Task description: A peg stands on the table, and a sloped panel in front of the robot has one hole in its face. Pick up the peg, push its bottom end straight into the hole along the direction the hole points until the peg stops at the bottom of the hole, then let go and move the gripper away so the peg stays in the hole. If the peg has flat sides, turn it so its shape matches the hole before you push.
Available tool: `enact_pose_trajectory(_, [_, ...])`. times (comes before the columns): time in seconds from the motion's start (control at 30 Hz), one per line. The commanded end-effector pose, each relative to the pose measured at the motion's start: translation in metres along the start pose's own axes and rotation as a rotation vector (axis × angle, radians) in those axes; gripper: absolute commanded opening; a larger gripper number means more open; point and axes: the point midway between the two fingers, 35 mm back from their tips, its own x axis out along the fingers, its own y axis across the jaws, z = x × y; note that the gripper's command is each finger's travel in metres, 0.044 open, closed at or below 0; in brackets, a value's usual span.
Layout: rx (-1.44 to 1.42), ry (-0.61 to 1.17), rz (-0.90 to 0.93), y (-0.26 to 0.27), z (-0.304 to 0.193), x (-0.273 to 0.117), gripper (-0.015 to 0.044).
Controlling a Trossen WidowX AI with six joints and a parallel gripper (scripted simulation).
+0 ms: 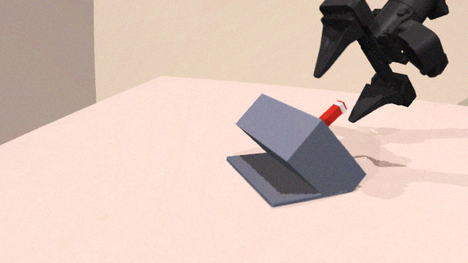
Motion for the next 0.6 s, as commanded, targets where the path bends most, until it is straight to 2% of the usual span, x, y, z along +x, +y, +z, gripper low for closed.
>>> enact_pose_trajectory(0.0, [-0.006,0.000,-0.007,-0.002,0.000,-0.007,0.0440])
enact_pose_trajectory(0.57, [-0.004,0.002,-0.005,-0.002,-0.002,-0.033,0.0440])
